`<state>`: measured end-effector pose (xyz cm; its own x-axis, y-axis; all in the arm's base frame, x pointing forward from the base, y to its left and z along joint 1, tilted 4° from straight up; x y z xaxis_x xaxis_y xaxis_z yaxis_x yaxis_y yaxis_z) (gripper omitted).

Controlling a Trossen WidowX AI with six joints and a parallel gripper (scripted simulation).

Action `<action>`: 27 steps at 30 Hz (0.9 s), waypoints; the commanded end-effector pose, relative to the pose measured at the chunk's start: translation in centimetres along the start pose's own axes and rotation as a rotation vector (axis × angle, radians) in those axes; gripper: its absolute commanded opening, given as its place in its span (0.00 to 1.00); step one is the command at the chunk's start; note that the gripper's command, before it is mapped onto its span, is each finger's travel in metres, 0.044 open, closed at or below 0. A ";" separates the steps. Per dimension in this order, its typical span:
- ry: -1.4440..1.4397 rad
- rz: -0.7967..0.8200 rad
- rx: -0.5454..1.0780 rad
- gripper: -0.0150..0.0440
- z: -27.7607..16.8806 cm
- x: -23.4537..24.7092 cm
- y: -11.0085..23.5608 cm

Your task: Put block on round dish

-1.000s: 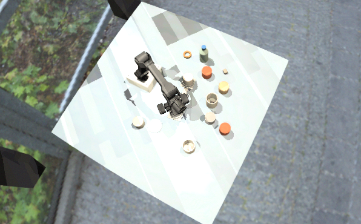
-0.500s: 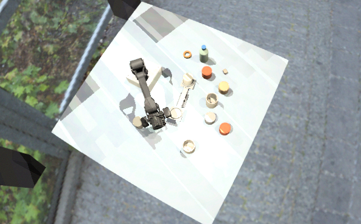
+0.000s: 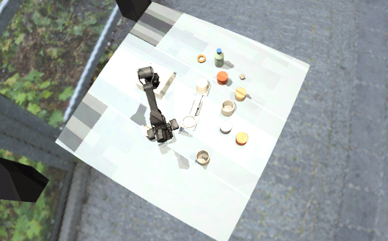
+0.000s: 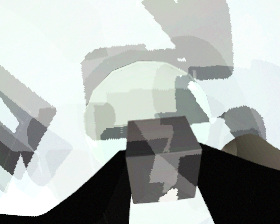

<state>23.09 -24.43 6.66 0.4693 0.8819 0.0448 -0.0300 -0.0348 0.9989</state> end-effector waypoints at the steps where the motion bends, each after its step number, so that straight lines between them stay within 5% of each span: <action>1: 0.006 0.006 0.021 0.25 -0.4 0.0 -2.5; 23: 0.006 0.006 0.021 0.25 -0.5 0.1 -4.7; 27: 0.002 0.004 0.011 0.43 -0.3 0.0 -4.0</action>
<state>22.92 -24.12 2.66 0.4673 0.8827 0.0491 -0.0210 -0.0444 0.9988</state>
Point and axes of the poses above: the point midway between the two fingers, 35 mm back from their tips, its own y axis back along the fingers, its own x axis across the jaws, z = x × y, the point moved 8 cm from there along y, back along the fingers, and after that the axes turned 9 degrees about y, right-handed, at the moved point
